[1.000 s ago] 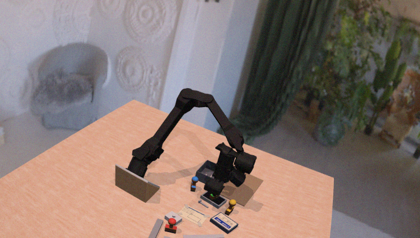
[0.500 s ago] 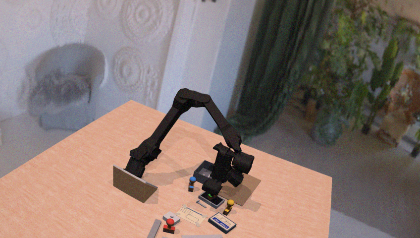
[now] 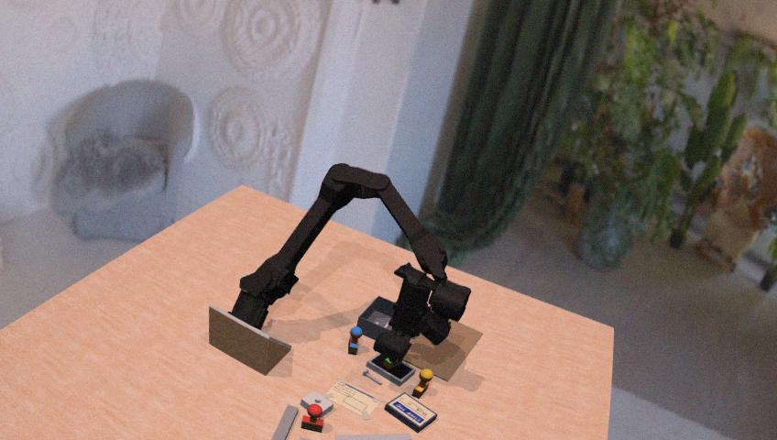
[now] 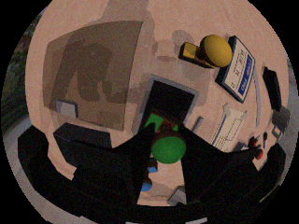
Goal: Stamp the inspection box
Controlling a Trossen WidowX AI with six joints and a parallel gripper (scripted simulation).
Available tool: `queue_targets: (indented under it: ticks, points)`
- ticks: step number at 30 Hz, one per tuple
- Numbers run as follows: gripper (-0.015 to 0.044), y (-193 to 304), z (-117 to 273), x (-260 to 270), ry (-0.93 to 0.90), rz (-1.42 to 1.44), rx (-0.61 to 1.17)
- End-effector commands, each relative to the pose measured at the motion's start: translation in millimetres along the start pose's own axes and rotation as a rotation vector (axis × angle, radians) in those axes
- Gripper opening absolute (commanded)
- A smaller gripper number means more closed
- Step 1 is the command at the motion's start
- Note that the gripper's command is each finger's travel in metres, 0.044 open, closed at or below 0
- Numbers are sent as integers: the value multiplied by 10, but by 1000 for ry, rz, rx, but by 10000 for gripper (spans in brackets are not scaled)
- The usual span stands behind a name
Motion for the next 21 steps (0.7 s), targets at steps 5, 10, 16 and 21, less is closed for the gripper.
queue_targets:
  ticks: [5,10,16,21]
  points:
    - [0,2,36,2,-1,2,2]
    - [0,1,61,1,-1,2,2]
    - [0,-6,155,-5,0,2,2]
    - [0,-9,236,-9,1,2,2]
Point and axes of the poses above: the point midway between the two fingers, 35 mm back from their tips, its own z axis back along the fingers, its own x axis across the jaws, y = z × x, the point moved 2 cm from there along z, back along the fingers, and after that the axes turned 4 degrees about z, right-handed, at the moved point
